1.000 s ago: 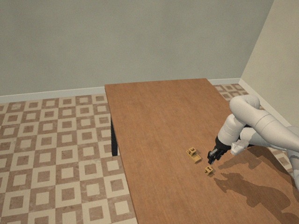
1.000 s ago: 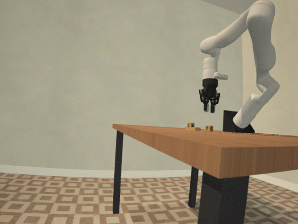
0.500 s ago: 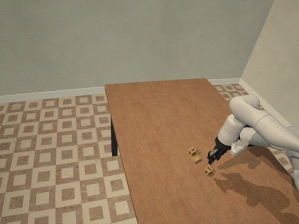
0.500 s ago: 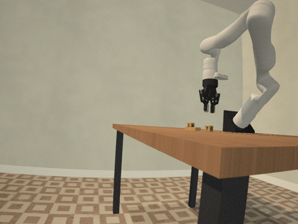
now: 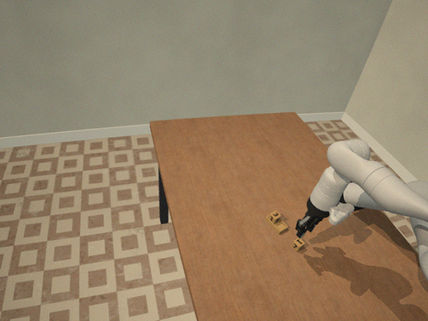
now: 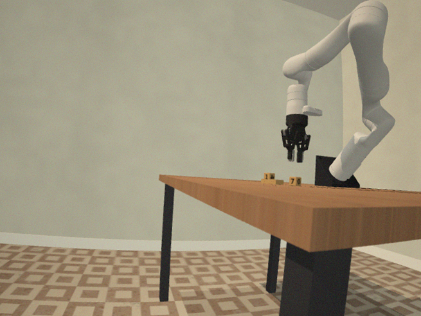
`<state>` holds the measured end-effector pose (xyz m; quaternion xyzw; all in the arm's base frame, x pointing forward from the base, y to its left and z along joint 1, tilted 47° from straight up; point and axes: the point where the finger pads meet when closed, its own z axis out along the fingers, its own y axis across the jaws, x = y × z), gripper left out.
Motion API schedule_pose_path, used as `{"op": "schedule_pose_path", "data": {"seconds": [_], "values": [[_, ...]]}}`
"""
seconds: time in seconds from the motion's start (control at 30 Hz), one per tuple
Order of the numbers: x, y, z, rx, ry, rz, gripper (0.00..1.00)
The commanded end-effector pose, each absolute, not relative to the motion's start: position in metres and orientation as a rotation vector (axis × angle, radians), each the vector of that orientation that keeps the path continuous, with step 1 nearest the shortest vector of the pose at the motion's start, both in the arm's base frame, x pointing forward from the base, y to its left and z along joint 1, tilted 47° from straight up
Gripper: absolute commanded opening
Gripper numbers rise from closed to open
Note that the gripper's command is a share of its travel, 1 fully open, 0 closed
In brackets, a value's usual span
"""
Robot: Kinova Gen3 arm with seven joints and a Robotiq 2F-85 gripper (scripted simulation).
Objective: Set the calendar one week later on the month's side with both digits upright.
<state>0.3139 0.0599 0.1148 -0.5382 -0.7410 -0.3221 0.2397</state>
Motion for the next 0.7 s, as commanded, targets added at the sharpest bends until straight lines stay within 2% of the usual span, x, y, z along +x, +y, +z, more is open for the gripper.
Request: {"op": "schedule_pose_path", "data": {"seconds": [0.0,0.67], "values": [[0.312,0.064,0.112,-1.471,-2.026,-0.877,0.46],[0.311,0.085,0.093,-1.471,-2.026,-0.877,0.46]]}}
